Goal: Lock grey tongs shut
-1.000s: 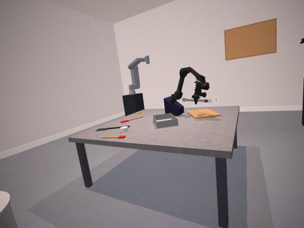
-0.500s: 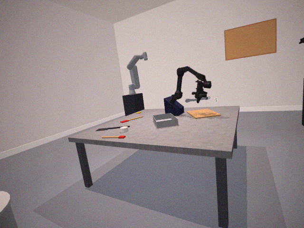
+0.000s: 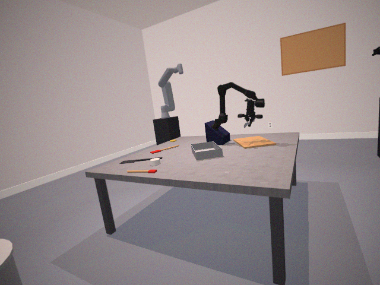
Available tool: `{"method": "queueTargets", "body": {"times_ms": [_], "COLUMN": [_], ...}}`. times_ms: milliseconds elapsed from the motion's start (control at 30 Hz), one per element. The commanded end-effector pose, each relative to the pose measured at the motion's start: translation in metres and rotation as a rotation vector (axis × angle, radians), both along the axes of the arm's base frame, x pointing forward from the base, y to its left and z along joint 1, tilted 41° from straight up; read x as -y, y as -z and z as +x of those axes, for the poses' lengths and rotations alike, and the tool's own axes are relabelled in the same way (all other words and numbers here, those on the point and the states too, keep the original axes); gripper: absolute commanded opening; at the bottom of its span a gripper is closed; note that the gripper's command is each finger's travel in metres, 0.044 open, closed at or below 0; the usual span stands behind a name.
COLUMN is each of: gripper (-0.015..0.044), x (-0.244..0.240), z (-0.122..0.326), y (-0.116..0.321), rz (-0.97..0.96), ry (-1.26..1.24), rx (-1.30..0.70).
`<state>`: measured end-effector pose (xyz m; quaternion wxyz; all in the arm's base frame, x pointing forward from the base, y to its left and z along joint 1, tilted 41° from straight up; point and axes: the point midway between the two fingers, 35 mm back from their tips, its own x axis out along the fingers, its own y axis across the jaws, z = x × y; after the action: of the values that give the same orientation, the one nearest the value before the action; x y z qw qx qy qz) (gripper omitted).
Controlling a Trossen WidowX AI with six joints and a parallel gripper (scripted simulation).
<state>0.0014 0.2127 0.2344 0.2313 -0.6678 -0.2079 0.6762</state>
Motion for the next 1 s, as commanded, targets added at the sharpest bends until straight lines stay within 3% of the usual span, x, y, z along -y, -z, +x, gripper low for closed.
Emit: {"method": "queueTargets", "body": {"times_ms": [0, 500, 967], "gripper": [-0.0150, -0.0150, -0.0150], "x": [0.002, 0.012, 0.014], "z": [-0.006, -0.034, -0.032], "y": [-0.005, -0.019, -0.005], "rz": [0.027, 0.127, 0.049], "ry": [-0.129, -0.659, -0.597], "rx": [0.095, 0.494, 0.497]}}
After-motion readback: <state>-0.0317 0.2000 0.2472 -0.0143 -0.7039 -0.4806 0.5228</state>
